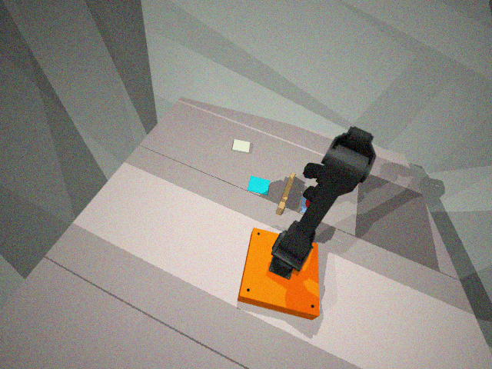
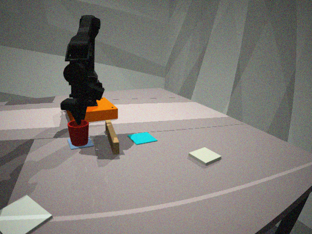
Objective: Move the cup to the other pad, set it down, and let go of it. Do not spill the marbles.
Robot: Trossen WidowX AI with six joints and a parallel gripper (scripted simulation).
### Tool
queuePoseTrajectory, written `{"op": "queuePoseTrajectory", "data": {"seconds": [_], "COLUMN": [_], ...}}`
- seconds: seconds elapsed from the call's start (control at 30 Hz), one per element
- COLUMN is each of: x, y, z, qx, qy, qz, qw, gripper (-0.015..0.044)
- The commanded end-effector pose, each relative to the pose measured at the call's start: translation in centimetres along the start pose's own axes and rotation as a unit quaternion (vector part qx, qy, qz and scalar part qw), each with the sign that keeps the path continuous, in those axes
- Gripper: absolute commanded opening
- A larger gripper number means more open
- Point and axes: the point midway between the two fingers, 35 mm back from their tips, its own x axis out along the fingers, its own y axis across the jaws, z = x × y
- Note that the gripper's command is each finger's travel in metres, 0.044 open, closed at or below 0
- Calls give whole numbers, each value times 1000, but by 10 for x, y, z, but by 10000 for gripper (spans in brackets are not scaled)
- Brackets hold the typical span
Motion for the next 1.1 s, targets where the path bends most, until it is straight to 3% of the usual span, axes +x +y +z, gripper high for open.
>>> {"op": "queuePoseTrajectory", "data": {"seconds": [0.0, 0.67, 0.77, 1.07], "x": [8, 31, 29, 29], "y": [3, 5, 3, 3], "z": [0, 0, 0, 0], "qx": [-1, -1, -1, -1], "qy": [0, 0, 0, 0], "qz": [5, 5, 3, 3], "qw": [1000, 1000, 1000, 1000], "gripper": [148, 148, 69, 9]}}
